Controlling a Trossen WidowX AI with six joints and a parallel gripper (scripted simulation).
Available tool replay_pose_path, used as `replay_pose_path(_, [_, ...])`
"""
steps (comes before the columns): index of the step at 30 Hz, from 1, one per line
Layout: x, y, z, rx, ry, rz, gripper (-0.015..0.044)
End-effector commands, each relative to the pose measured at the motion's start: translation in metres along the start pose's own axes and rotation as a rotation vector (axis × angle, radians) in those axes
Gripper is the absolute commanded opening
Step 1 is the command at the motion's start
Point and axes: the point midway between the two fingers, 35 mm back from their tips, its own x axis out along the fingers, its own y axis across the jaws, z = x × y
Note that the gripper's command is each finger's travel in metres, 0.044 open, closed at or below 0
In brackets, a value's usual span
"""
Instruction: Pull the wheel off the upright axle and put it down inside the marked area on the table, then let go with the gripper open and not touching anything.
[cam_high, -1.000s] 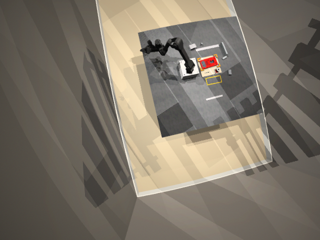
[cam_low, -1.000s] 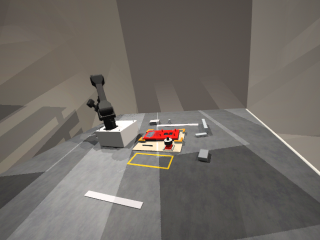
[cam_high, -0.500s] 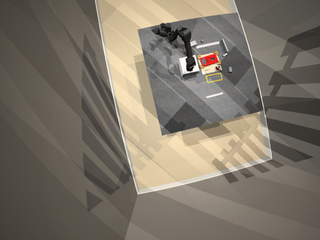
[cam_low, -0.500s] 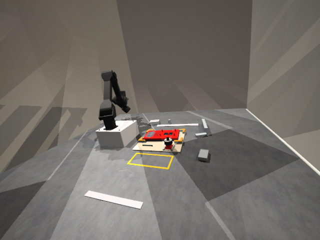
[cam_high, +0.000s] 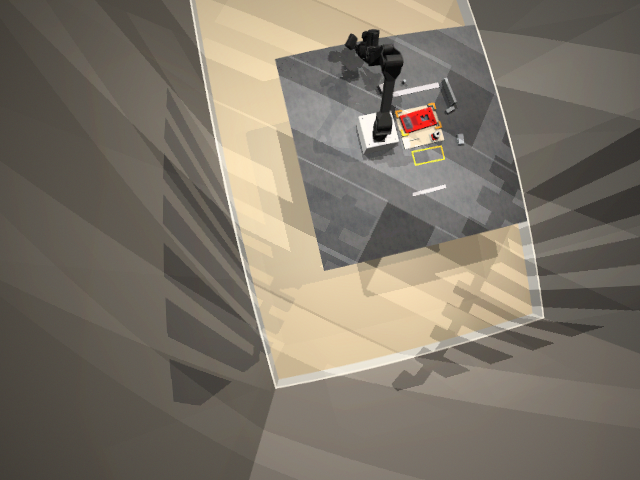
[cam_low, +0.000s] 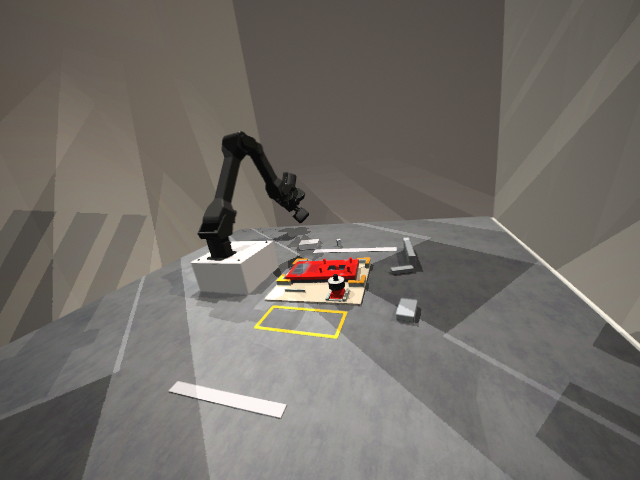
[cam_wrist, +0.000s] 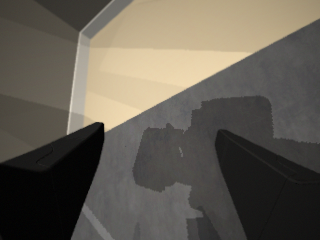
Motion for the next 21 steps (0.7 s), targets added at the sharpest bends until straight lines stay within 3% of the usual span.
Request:
replay_pose_path(1, [-0.024,-0.042,0.033,0.04,-0.05,-0.104,0.03])
replay_pose_path(8, [-0.079,-0.128,0.075,0.105,-0.096,-0.329,0.03])
replay_pose_path(21, [-0.242,-0.272,0.098,0.248,-0.099,-0.751,0.03])
